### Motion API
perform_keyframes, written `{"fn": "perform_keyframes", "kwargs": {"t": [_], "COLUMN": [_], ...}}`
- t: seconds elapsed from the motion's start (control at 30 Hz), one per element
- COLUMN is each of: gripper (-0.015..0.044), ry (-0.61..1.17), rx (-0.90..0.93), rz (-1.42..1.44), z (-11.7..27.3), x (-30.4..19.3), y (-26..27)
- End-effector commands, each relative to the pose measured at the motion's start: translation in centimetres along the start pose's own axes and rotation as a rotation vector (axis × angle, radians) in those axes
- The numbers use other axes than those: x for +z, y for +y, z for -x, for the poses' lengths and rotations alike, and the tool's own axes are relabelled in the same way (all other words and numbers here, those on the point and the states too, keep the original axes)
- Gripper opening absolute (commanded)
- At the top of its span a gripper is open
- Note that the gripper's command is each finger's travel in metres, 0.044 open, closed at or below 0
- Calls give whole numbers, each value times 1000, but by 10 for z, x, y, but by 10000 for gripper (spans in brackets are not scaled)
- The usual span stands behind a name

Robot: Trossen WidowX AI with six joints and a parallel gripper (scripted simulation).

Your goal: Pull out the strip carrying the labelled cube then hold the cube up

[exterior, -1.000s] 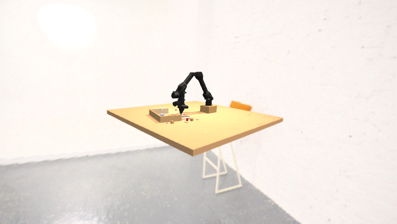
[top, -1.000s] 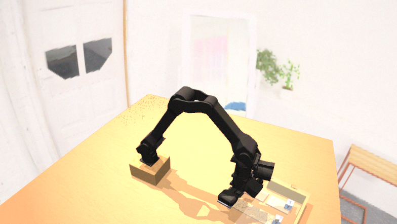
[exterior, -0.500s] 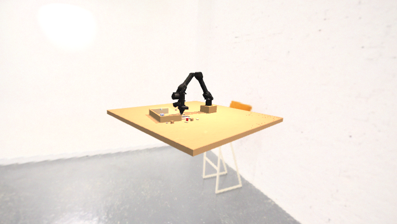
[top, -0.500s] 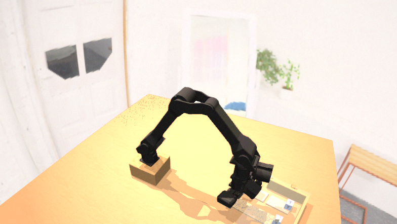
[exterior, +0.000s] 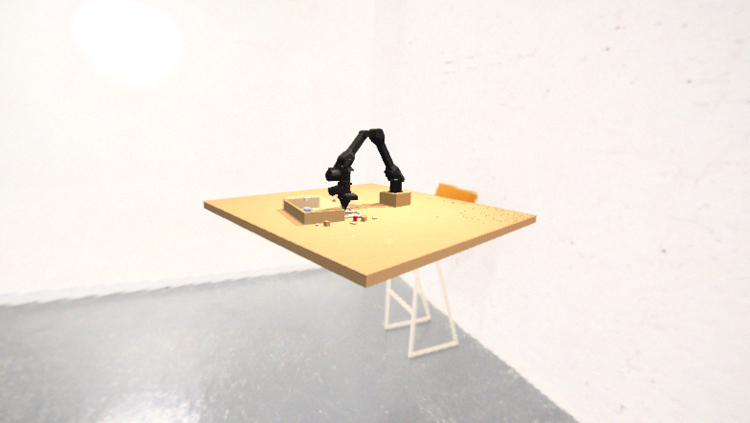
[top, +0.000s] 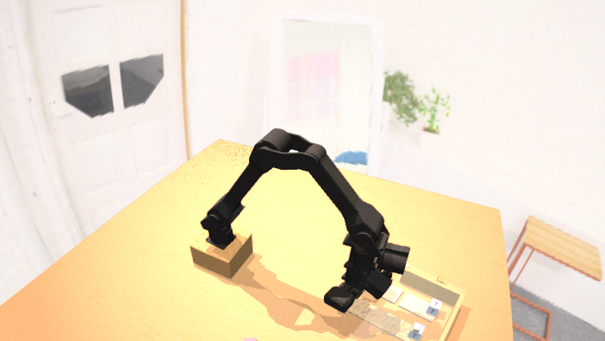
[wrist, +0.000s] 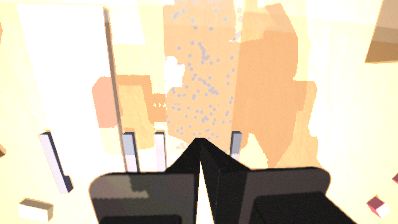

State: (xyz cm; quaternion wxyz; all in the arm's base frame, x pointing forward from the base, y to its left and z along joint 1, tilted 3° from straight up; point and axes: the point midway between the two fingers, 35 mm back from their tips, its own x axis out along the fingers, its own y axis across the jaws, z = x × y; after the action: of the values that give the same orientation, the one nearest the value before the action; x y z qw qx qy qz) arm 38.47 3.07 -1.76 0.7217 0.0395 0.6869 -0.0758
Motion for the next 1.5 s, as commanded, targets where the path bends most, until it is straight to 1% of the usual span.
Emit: {"fn": "perform_keyframes", "kwargs": {"t": [0.0,1.47], "gripper": [0,0], "ry": [4,4], "rx": [3,3], "rz": [-3,-3], "z": [-2,-5], "x": [-1,0], "y": [0,1]}}
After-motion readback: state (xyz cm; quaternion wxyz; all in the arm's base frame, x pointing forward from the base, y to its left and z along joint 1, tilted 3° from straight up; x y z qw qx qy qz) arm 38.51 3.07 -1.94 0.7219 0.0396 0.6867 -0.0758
